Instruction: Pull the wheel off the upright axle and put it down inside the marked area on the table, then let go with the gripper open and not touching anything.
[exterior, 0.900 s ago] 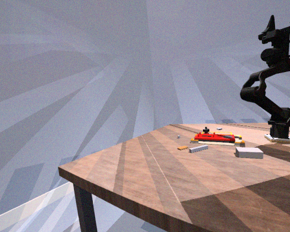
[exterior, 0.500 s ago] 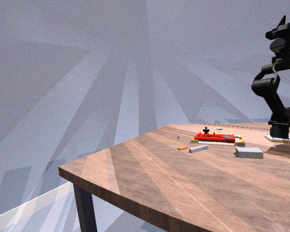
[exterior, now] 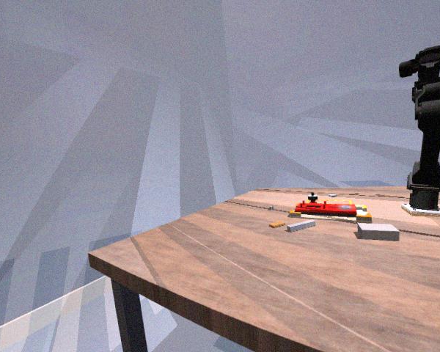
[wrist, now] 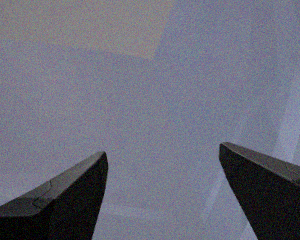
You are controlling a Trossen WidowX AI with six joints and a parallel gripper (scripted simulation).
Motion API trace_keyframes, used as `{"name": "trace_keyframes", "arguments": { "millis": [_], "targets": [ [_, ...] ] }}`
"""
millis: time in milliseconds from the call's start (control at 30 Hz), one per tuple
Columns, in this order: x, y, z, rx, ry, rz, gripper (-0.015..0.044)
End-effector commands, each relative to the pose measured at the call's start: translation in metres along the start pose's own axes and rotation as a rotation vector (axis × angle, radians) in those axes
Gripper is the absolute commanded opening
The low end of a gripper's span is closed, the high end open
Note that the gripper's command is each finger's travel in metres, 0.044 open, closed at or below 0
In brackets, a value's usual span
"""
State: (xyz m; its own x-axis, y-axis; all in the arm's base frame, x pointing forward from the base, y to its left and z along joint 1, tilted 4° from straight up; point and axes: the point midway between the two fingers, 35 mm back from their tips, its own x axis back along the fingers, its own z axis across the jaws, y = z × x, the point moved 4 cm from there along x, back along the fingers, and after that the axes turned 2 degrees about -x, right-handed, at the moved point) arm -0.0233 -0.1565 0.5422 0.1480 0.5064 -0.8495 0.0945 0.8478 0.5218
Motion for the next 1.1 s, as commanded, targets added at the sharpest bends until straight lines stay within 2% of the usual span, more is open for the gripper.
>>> {"name": "trace_keyframes", "arguments": {
  "millis": [0, 300, 400, 733, 1067],
  "targets": [
    [-0.009, -0.042, 0.028, -0.077, 0.088, 0.181, 0.03],
    [-0.005, -0.099, 0.092, -0.16, 0.288, 0.46, 0.03],
    [0.004, -0.119, 0.122, -0.189, 0.379, 0.574, 0.03],
    [0.042, -0.146, 0.193, -0.241, 0.581, 0.768, 0.03],
    [0.131, -0.163, 0.29, -0.24, 0.939, 1.133, 0.03]
  ]
}}
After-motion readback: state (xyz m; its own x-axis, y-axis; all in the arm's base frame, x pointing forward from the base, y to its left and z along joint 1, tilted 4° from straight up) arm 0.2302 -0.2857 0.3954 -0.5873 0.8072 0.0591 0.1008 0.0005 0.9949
